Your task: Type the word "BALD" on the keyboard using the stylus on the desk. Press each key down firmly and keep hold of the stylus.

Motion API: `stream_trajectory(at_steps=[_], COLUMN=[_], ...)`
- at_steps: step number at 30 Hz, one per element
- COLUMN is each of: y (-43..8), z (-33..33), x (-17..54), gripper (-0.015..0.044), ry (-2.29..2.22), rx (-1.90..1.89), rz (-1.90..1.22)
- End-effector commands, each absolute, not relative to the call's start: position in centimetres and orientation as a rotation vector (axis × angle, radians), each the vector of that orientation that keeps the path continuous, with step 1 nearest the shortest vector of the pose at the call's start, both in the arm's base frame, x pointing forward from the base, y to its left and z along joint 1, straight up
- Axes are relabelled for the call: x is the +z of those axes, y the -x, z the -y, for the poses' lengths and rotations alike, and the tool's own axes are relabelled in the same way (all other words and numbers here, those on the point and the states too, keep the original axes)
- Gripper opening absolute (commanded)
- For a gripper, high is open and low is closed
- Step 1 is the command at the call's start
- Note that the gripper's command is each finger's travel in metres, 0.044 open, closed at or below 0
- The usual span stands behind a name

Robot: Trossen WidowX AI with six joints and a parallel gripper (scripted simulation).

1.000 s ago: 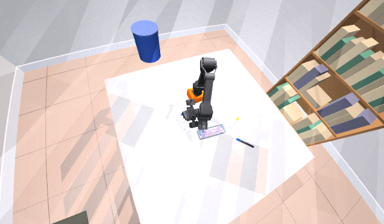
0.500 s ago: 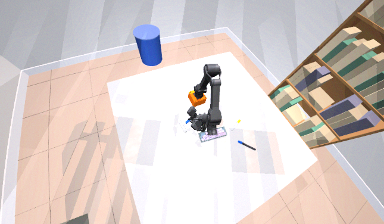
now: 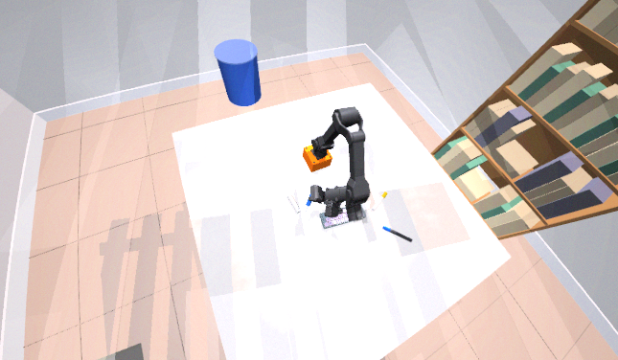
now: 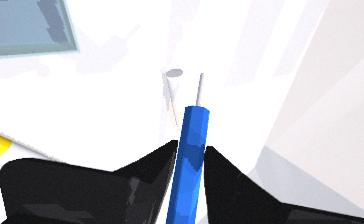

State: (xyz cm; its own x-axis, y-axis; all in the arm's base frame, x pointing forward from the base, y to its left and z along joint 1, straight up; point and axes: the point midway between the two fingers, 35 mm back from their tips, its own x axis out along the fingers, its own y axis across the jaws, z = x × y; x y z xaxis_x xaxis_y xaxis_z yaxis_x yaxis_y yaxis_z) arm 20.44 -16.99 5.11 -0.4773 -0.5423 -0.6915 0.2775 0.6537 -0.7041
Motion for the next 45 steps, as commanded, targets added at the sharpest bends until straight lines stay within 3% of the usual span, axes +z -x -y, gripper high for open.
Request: stream_trajectory(at_steps=[1, 35, 45], y=[-21.3, -29.5, -29.7], z=[16.8, 12.2, 12.1], x=[5.2, 7.3, 6.1], gripper=[0.0000, 0.0000, 0.0000], ry=[0.341, 1.545, 1.567], rx=[-0.863, 0.372, 0.397], rz=[-1.891, -2.162, -2.163])
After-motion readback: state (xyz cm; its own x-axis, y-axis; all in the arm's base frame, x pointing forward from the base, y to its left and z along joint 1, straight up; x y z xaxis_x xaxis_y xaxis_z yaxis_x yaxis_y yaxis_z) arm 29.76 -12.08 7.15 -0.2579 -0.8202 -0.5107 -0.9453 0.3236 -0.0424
